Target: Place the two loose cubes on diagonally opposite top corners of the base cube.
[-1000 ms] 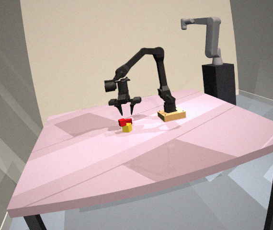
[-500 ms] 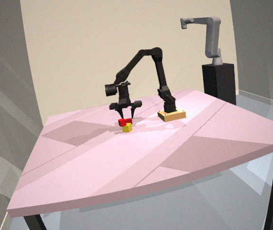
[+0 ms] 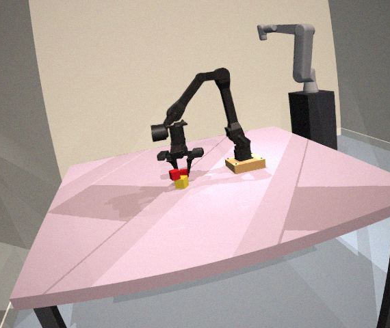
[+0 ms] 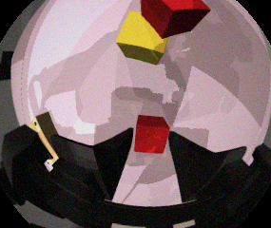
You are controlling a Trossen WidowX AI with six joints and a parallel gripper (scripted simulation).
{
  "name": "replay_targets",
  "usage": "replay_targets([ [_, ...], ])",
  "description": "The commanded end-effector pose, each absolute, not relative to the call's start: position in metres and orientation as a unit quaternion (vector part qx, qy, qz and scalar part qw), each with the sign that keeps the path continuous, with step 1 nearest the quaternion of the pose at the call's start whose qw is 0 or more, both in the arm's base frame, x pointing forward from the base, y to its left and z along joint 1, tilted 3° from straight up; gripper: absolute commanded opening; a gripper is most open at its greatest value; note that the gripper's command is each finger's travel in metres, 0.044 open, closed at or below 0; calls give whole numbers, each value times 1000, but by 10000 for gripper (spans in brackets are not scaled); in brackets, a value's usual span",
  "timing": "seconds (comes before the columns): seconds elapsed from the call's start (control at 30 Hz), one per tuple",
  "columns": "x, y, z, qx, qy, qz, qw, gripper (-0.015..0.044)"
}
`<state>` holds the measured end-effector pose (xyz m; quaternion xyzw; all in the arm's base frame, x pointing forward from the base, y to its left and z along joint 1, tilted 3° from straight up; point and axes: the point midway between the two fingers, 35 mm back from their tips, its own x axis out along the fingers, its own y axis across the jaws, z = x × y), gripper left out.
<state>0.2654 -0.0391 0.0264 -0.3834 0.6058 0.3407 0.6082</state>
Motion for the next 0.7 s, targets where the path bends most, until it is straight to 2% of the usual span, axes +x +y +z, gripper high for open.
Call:
replay_targets([
  [0.0,264,-40,24,-385,607,342,606,108],
  [0.67,269,-39,65,-383,607,338,608,105],
])
